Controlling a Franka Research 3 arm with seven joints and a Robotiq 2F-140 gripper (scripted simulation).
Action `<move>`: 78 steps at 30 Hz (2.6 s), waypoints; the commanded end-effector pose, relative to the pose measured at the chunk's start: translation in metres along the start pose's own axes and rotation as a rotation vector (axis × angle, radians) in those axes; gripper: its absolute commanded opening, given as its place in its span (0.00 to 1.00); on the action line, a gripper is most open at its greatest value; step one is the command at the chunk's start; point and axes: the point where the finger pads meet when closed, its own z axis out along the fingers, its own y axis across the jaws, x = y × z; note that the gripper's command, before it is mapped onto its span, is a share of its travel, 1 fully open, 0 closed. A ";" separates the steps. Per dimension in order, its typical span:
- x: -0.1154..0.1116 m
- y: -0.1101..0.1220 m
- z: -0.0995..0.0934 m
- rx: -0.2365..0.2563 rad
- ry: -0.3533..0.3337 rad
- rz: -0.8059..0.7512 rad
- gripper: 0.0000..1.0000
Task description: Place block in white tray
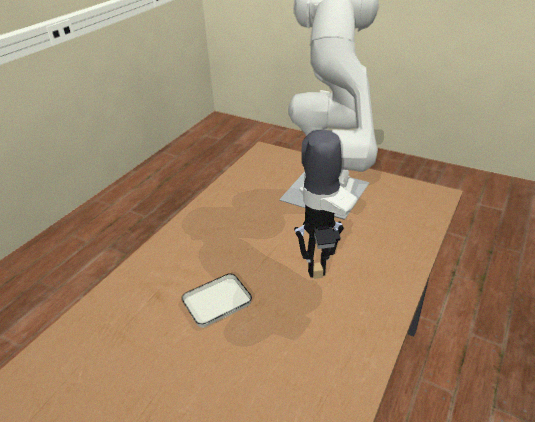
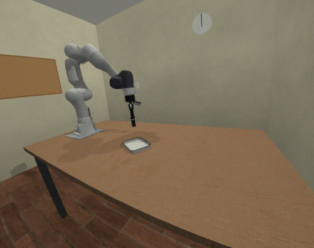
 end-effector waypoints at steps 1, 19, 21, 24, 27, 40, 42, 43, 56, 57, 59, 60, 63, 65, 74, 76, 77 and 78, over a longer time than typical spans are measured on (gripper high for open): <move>-0.004 -0.002 -0.006 0.008 -0.014 -0.001 0.10; -0.004 -0.002 -0.010 0.008 -0.014 -0.001 0.10; -0.004 -0.002 -0.010 0.008 -0.014 -0.001 0.10; -0.004 -0.001 -0.010 0.008 -0.014 -0.001 0.10; -0.004 0.005 -0.010 0.008 -0.014 -0.001 0.10; 0.003 0.275 -0.009 0.008 -0.014 -0.001 0.10; 0.003 0.287 -0.007 0.008 -0.014 -0.001 0.10; 0.003 0.287 -0.007 0.008 -0.014 -0.001 0.10; 0.003 0.287 -0.007 0.008 -0.014 -0.001 0.10; 0.003 0.287 -0.007 0.008 -0.014 -0.001 0.10; 0.003 0.287 -0.007 0.008 -0.014 -0.001 0.10; 0.003 0.287 -0.007 0.008 -0.014 -0.001 0.10; 0.003 0.287 -0.007 0.008 -0.014 -0.001 0.10; 0.003 0.287 -0.007 0.008 -0.014 -0.001 0.10; 0.003 0.287 -0.007 0.008 -0.014 -0.001 0.10; 0.003 0.287 -0.007 0.008 -0.014 -0.001 0.10; 0.003 0.287 -0.007 0.008 -0.014 -0.001 0.10; 0.003 0.287 -0.007 0.008 -0.014 -0.001 0.10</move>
